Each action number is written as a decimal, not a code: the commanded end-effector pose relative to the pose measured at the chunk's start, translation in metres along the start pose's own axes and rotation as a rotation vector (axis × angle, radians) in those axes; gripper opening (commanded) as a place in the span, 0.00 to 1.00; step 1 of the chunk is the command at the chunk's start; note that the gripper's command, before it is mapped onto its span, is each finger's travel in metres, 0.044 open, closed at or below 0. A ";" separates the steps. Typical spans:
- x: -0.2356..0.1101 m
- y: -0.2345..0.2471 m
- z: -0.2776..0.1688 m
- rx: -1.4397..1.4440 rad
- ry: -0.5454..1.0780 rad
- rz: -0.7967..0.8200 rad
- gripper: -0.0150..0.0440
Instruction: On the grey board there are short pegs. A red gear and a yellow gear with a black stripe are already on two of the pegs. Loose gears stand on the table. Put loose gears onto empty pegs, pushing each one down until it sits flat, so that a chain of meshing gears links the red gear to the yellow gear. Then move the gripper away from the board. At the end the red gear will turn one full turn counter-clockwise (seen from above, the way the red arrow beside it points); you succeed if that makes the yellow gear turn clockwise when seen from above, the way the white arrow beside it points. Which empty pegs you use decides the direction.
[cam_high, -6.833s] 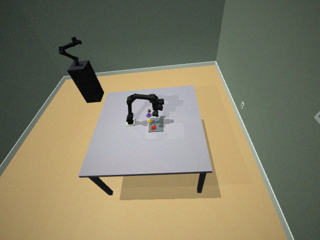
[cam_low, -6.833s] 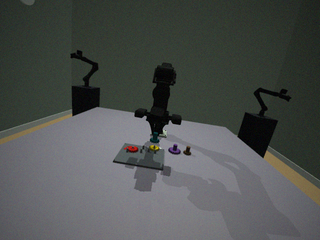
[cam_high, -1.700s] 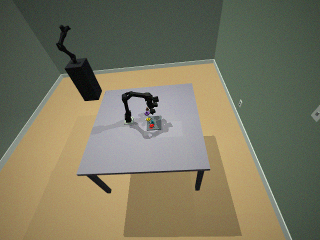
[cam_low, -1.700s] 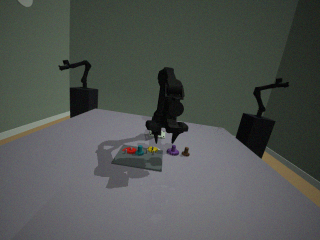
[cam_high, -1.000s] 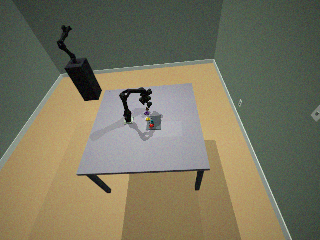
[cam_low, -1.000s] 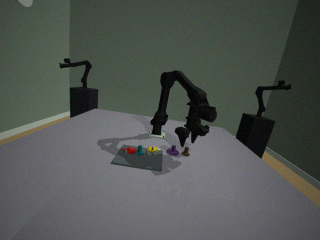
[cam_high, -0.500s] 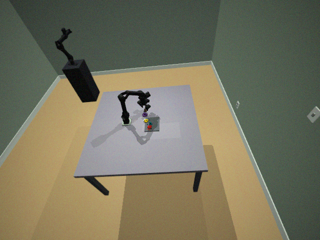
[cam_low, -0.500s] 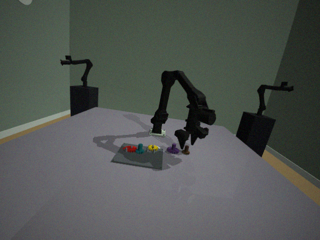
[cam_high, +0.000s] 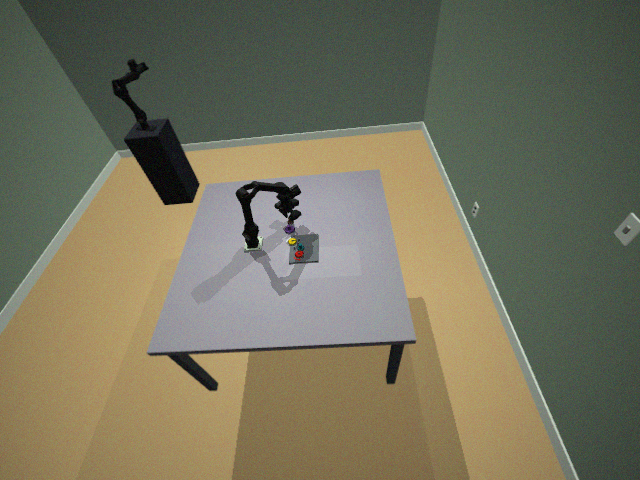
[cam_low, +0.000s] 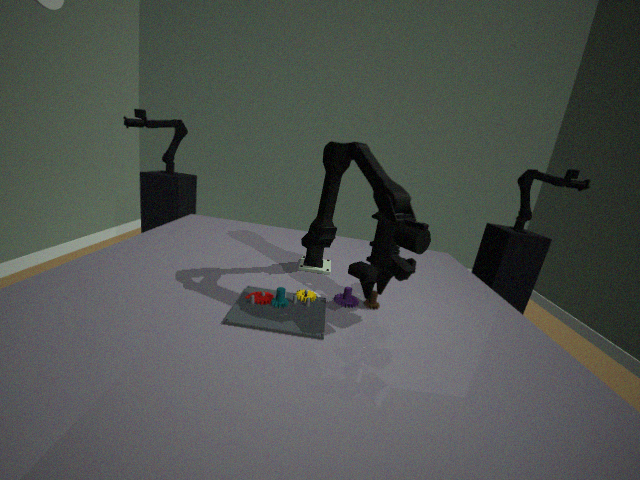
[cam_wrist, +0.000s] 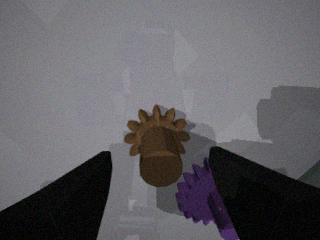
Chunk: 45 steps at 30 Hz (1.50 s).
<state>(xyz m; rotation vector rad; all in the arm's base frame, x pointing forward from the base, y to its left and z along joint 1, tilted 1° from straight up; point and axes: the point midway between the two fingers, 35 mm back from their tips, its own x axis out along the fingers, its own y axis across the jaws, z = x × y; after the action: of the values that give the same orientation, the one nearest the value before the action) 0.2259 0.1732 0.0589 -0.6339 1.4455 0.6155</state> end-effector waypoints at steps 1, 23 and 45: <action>0.000 0.000 0.000 0.000 -0.002 0.003 0.56; -0.016 0.000 0.005 -0.003 -0.004 0.003 0.25; -0.060 -0.002 0.012 0.011 -0.005 -0.008 0.25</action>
<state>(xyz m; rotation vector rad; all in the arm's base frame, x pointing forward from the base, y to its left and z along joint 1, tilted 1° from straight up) 0.2313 0.1799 0.1122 -0.6316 1.4486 0.6134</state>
